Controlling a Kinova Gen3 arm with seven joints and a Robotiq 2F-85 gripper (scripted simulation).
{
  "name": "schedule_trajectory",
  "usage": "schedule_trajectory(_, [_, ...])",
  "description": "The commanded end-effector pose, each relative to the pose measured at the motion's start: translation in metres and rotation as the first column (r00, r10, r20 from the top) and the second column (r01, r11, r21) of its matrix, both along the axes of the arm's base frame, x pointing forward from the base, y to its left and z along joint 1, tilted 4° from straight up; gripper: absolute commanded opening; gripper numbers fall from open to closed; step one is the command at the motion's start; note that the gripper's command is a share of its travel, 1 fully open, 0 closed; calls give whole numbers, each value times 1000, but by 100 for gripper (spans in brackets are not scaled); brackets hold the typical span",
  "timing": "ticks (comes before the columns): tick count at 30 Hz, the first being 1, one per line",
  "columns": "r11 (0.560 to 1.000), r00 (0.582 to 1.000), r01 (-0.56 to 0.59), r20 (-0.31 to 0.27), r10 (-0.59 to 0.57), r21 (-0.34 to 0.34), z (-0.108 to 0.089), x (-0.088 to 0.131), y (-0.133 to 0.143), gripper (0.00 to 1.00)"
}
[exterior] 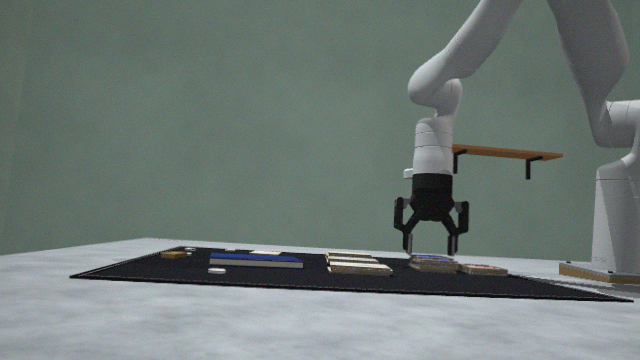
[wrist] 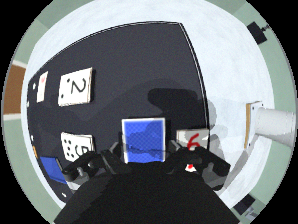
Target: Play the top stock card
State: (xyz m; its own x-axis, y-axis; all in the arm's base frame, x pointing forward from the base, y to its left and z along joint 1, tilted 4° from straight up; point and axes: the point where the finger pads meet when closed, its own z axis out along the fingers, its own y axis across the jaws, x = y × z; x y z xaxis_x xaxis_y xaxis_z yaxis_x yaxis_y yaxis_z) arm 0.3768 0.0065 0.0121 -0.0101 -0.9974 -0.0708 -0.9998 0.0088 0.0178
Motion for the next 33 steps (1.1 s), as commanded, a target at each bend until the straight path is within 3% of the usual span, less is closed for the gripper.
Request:
schedule_trajectory(1, [1000,1000,0,1,0,0,0,0,0,85])
schedule_trajectory(24, [1000,1000,0,1,0,0,1,0,0,85])
schedule_trajectory(26, [1000,1000,-2,2,2,2,11,2,-7,85])
schedule_trajectory(30, [1000,1000,-2,2,2,1,53,2,-38,85])
schedule_trajectory(33, [1000,1000,0,1,0,0,64,0,-46,85])
